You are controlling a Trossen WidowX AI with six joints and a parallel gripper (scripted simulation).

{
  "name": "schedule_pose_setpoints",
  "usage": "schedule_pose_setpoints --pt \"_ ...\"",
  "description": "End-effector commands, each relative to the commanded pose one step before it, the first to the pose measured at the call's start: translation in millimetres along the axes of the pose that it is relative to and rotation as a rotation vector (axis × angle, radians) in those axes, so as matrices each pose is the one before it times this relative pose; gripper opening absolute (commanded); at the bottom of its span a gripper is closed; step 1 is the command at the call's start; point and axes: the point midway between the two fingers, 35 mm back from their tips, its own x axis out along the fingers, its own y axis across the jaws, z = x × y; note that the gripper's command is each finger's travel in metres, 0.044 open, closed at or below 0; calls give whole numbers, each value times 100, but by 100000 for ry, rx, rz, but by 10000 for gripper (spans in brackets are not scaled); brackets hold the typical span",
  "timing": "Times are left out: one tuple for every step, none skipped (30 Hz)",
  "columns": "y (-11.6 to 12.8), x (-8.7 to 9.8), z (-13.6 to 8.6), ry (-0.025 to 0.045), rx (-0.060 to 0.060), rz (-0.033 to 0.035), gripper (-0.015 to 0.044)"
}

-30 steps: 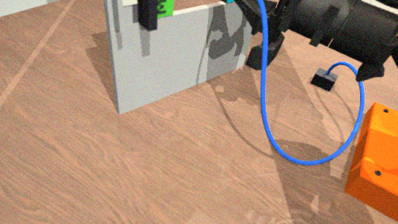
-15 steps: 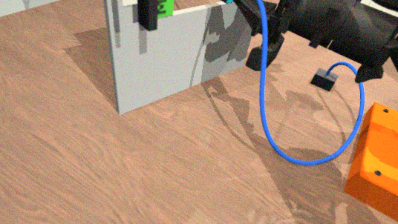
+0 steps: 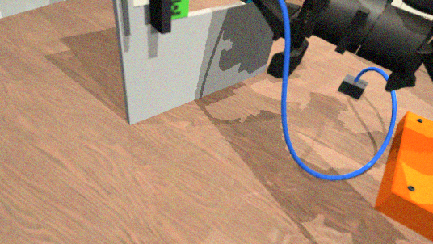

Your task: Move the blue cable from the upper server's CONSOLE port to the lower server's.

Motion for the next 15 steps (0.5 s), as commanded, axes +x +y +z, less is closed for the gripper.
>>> schedule_pose_setpoints --pt "81 27 -12 144 -498 488 0" --pt "-3 34 12 0 -4 14 0" --pt "-4 53 18 0 -6 22 0" --pt "-4 46 15 1 -11 24 0" --pt "-3 35 12 1 -9 18 0" --pt "-3 31 11 0 -4 16 0" --pt "-3 35 12 0 -5 18 0" --pt "-3 35 12 1 -4 16 0" --pt "-3 35 12 1 -4 16 0" --pt "-2 34 11 1 -5 11 0" --pt "-2 32 11 1 -5 11 0" --pt "8 17 -8 0 0 10 0" --pt "14 31 -14 0 0 18 0" --pt "13 39 -11 0 -3 40 0" --pt "10 29 -8 0 -2 30 0"
